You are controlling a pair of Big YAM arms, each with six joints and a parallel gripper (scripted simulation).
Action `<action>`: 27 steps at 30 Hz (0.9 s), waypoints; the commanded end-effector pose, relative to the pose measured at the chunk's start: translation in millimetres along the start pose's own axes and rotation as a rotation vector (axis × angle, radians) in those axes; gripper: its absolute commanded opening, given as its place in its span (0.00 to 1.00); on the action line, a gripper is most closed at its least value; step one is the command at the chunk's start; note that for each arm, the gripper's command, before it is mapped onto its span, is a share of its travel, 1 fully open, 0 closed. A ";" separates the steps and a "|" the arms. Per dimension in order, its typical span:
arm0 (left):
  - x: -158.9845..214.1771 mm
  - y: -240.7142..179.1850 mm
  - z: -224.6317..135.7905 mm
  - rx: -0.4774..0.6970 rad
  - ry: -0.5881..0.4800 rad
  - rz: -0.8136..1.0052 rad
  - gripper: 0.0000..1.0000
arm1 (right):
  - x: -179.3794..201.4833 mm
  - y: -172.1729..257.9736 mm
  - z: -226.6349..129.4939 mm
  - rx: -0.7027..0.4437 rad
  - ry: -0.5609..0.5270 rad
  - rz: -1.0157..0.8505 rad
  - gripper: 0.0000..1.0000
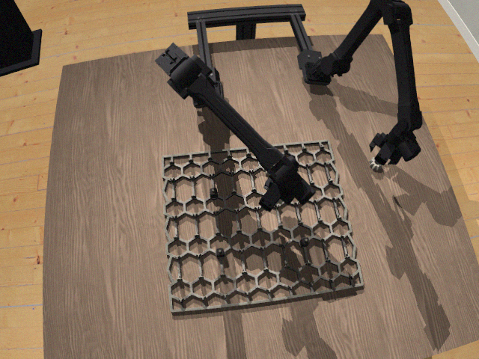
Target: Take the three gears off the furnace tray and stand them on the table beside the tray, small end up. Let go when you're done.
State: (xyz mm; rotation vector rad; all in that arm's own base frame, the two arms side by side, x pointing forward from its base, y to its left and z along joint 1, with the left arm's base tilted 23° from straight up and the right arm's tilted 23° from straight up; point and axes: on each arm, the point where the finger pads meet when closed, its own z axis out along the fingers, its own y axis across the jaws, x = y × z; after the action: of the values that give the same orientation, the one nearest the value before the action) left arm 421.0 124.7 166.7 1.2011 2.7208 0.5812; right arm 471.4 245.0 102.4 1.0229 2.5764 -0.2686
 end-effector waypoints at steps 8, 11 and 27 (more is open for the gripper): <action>-141.8 -39.9 -5.8 0.002 -0.086 -0.135 0.86 | -121.4 -49.4 4.4 -0.049 0.004 -0.090 0.54; -199.1 -76.3 -12.4 0.010 -0.121 -0.128 0.86 | -171.3 -74.0 3.3 -0.072 -0.008 -0.082 0.54; -333.5 -265.4 -23.7 -0.010 -0.112 -0.120 0.86 | -338.0 -365.4 35.6 -0.041 -0.050 -0.065 0.54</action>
State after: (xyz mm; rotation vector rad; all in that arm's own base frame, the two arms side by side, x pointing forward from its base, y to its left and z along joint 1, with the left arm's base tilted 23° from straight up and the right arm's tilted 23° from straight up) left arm 452.7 -264.4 66.9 1.1595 2.6327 0.4965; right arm 471.9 -208.1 206.1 1.0913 2.5173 -0.2352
